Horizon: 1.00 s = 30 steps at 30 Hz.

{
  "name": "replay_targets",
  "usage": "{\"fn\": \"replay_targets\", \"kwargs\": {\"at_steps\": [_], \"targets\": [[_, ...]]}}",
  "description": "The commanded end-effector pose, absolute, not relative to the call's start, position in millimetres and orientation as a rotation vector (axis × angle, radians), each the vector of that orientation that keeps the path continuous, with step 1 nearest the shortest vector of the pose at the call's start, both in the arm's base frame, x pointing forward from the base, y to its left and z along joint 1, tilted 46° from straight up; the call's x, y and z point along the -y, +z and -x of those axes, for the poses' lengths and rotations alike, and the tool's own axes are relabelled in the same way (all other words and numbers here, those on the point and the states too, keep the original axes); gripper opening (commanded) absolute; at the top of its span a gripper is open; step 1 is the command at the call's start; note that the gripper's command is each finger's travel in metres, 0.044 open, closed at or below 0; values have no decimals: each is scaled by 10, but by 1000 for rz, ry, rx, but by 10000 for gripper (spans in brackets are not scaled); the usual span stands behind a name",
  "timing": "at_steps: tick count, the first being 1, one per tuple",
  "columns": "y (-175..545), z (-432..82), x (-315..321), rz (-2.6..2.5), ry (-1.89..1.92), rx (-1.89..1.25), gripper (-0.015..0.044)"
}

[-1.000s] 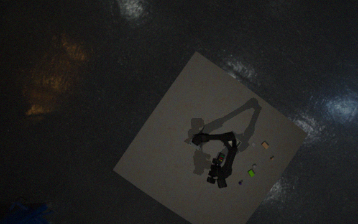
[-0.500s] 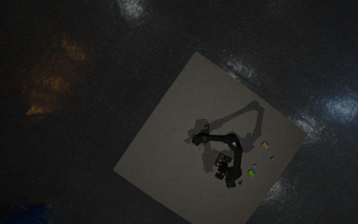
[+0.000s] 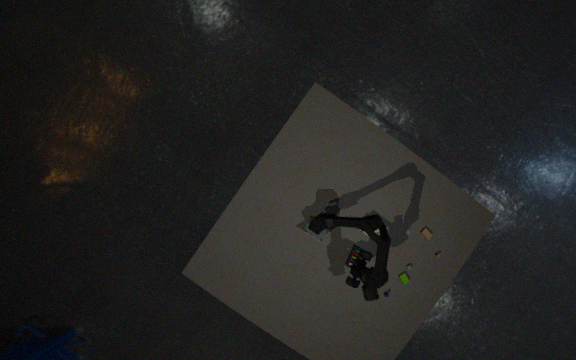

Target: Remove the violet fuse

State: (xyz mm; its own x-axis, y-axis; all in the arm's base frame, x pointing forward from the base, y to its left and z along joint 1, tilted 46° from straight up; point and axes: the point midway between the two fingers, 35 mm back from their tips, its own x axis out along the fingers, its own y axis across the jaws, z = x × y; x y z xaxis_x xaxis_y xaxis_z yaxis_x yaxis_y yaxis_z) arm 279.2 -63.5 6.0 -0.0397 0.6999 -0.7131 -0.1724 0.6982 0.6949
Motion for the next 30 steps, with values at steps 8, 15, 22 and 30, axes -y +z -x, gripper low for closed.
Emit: {"fn": "replay_targets", "kwargs": {"at_steps": [8,15,22,30], "targets": [[-26,-2784,546,-473,747,-1453,74],[-75,-2781,499,-473,748,-1453,74],[-85,-2780,489,-473,748,-1453,74],[-114,-2779,461,-473,748,-1453,74]]}}
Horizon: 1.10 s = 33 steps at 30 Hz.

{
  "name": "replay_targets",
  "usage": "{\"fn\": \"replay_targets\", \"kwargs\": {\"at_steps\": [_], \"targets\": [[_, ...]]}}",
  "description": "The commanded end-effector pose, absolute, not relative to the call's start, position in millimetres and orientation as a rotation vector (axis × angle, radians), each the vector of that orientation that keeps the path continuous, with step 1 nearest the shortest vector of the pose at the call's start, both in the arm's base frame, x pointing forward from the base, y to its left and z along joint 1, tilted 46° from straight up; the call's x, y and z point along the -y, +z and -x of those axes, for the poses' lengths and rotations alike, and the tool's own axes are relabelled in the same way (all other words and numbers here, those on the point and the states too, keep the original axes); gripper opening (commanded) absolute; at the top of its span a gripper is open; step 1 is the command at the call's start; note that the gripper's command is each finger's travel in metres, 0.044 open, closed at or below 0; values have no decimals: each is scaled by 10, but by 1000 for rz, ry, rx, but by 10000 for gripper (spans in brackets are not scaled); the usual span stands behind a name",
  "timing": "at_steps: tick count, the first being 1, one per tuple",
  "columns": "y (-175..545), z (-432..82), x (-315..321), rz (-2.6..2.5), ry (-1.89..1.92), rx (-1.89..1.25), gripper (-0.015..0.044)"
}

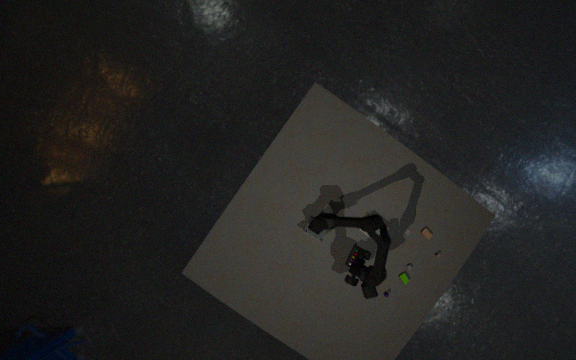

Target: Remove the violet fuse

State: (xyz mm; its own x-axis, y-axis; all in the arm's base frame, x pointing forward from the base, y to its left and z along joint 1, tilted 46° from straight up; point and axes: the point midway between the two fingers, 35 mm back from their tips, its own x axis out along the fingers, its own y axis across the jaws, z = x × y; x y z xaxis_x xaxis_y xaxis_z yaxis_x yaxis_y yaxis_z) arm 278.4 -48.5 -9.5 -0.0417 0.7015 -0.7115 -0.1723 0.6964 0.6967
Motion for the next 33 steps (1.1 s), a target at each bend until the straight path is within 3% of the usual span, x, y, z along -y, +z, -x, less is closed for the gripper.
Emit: {"fn": "replay_targets", "kwargs": {"at_steps": [1,12,23,33], "targets": [[-120,-2778,454,-473,748,-1453,74],[-156,-2776,418,-474,748,-1453,74],[-148,-2780,429,-466,749,-1451,0],[-126,-2783,452,-467,748,-1452,0]]}}
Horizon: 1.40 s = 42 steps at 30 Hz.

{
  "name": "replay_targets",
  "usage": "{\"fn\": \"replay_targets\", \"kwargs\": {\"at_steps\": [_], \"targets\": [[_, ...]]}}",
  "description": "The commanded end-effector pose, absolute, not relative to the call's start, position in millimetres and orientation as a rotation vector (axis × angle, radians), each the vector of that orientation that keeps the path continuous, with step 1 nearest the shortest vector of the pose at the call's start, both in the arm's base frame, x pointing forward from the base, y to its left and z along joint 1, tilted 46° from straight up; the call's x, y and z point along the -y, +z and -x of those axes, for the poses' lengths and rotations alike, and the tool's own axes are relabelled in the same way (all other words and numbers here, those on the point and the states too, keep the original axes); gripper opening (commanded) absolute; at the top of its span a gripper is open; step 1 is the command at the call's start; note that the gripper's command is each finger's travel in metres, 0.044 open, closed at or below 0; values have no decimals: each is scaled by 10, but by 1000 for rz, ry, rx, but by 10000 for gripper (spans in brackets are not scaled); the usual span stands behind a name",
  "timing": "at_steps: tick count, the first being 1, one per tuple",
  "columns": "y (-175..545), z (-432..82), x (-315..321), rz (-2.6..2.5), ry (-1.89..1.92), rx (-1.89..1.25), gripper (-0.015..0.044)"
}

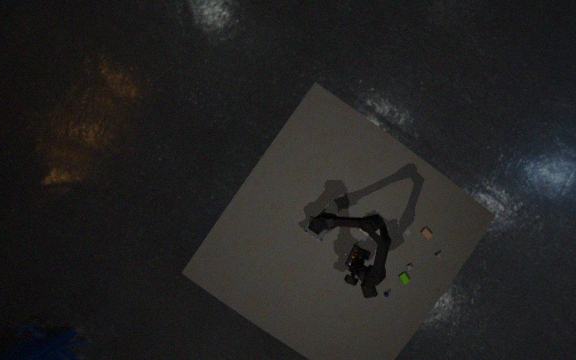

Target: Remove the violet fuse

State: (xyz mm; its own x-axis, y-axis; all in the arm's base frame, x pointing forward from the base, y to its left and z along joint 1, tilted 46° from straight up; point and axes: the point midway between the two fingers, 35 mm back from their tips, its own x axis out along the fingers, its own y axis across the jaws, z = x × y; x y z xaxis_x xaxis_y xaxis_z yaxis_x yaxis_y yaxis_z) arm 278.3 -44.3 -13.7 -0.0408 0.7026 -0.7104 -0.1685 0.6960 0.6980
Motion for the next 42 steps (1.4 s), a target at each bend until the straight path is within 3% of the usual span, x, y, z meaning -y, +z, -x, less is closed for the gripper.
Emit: {"fn": "replay_targets", "kwargs": {"at_steps": [1,42], "targets": [[-123,-2784,456,-467,748,-1452,0],[17,-2794,599,-470,747,-1453,0]]}}
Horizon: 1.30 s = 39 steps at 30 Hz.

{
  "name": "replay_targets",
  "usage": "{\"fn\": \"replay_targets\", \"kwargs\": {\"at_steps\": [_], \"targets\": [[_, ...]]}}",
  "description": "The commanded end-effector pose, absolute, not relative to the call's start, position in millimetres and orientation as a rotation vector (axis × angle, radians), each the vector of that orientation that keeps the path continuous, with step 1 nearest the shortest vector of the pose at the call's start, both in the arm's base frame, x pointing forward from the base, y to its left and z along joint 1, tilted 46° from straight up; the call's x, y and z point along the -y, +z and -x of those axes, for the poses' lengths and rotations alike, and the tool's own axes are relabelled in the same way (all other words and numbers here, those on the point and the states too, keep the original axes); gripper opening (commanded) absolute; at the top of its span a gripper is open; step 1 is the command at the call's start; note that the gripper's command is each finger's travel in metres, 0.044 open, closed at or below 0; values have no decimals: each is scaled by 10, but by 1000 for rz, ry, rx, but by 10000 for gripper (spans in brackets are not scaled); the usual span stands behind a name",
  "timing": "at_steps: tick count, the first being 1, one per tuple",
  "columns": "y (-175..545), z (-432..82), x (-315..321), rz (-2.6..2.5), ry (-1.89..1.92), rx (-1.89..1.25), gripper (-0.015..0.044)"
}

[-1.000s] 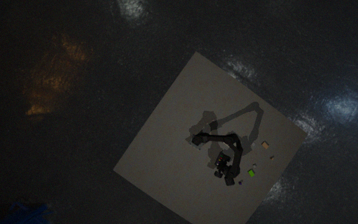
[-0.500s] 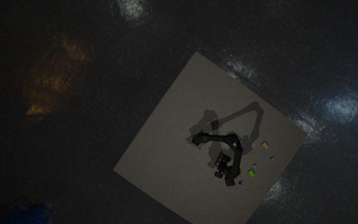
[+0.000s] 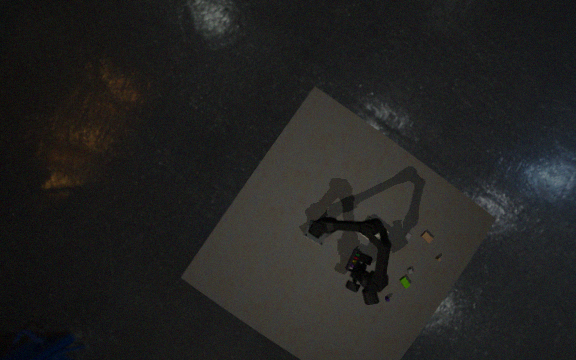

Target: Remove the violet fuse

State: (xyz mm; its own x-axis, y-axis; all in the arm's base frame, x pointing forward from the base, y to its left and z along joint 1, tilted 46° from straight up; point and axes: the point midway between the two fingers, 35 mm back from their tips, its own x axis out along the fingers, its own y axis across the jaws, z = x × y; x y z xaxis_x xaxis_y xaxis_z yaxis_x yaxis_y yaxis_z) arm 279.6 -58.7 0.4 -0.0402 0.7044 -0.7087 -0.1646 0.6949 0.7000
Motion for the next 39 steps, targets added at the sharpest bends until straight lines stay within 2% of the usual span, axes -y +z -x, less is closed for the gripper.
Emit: {"fn": "replay_targets", "kwargs": {"at_steps": [1,39], "targets": [[20,-2795,603,-470,747,-1453,0],[234,-2802,814,-472,746,-1454,0]]}}
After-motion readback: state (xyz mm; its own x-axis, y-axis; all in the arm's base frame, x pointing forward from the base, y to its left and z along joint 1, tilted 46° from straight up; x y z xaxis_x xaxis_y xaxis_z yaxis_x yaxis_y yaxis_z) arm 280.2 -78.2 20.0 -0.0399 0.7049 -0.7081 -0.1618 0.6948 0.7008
